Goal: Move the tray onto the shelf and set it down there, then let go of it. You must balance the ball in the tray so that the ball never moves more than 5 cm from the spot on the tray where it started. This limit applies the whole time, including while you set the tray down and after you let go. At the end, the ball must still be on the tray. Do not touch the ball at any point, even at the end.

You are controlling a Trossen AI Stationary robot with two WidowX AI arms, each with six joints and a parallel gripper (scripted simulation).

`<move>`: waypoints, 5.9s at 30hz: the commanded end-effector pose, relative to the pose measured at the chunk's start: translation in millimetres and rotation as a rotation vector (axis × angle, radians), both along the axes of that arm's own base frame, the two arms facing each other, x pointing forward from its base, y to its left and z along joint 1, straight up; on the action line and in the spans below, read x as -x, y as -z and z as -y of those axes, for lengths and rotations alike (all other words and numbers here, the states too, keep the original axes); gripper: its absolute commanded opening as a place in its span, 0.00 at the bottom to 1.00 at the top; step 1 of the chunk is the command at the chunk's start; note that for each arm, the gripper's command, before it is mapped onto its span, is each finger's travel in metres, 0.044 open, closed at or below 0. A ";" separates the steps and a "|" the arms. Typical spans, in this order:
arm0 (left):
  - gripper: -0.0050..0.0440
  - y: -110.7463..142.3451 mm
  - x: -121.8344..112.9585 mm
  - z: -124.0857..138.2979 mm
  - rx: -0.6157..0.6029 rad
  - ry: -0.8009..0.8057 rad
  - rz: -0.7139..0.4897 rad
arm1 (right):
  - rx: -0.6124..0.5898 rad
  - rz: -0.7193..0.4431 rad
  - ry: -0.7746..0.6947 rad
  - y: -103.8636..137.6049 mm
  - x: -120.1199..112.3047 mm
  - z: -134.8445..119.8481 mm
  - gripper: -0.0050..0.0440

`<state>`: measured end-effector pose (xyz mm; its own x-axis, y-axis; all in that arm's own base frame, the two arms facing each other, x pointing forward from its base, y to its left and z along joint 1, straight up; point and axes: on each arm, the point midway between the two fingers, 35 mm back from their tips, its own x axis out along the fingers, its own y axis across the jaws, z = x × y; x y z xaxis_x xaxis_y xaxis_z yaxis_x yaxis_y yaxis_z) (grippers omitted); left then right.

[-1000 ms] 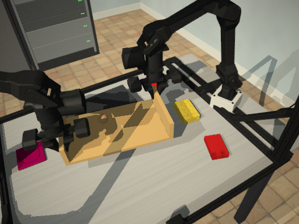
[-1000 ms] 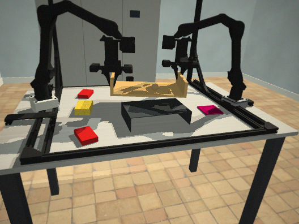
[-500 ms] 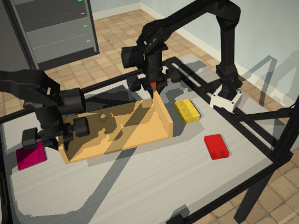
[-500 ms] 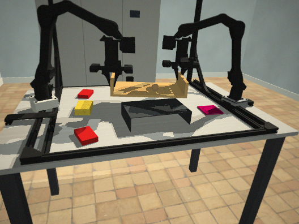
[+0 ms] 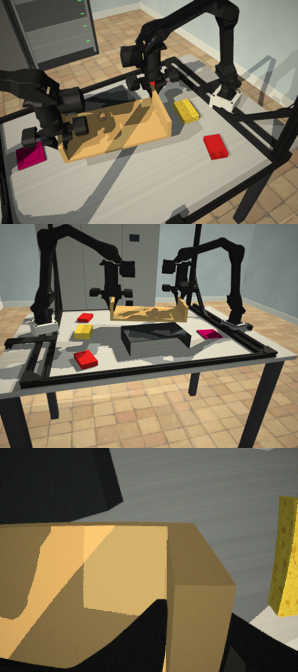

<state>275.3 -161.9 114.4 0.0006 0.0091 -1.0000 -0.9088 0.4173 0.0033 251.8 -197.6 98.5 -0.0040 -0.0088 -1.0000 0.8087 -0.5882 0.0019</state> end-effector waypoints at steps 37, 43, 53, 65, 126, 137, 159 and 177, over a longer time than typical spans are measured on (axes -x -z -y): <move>0.14 -1.9 -4.0 -13.3 0.012 0.000 -0.007 | -0.011 0.011 0.000 0.7 6.3 11.9 0.14; 0.14 -1.1 -4.3 -15.7 0.017 0.000 -0.002 | -0.016 0.007 0.000 -0.1 7.1 14.2 0.14; 0.14 -2.0 -5.6 -18.9 0.012 0.000 -0.007 | -0.011 0.011 0.000 0.8 9.0 17.1 0.14; 0.14 0.0 -6.3 -23.0 -0.009 0.000 0.004 | 0.008 -0.004 0.000 -1.1 10.5 21.0 0.14; 0.14 -1.6 -11.7 -43.5 0.036 0.000 -0.006 | -0.034 0.014 0.000 0.5 19.8 39.9 0.14; 0.14 -1.7 -13.1 -47.0 0.011 0.000 -0.005 | -0.009 0.009 0.000 0.5 21.9 43.2 0.14; 0.14 -1.4 -14.6 -53.6 0.024 0.000 -0.004 | -0.023 0.010 0.000 0.2 24.6 49.3 0.14; 0.14 -1.4 -16.2 -60.3 0.035 0.000 -0.005 | -0.034 0.013 0.000 0.3 27.6 55.6 0.14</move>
